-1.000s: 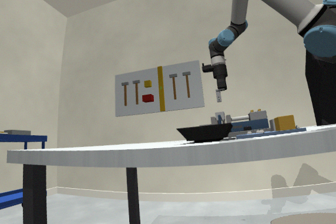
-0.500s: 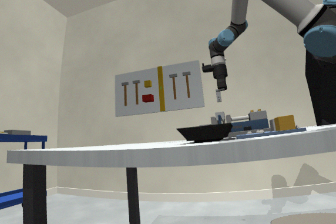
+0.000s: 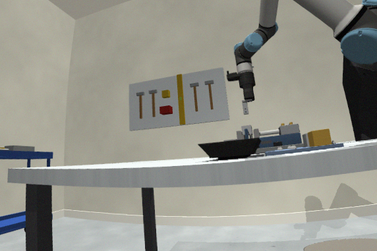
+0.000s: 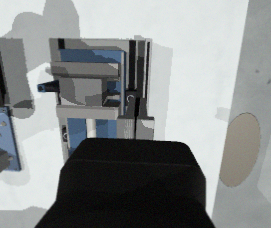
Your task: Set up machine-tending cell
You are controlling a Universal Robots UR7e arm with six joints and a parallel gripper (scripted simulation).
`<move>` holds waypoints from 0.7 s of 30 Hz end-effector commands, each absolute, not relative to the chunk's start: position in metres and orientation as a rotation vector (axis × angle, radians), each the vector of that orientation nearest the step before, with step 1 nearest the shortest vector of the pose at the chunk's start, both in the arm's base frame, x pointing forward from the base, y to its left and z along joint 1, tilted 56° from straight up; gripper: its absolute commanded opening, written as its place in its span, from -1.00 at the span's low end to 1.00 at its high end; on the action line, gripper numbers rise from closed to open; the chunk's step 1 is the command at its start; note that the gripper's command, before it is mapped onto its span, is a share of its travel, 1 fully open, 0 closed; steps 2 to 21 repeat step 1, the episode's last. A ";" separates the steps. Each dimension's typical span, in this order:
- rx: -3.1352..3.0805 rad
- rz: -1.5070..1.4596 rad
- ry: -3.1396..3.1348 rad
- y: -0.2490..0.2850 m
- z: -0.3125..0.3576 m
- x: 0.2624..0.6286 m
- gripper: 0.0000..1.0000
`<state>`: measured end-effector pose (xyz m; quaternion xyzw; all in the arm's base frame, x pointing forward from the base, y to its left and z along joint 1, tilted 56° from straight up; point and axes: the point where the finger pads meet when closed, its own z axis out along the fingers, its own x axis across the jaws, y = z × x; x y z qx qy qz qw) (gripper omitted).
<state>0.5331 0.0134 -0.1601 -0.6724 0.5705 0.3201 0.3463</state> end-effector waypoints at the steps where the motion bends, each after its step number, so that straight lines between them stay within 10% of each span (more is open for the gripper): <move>1: -1.747 0.823 1.481 0.010 -0.159 0.536 -1.00; 21: -1.747 0.823 1.481 0.010 -0.159 0.536 -1.00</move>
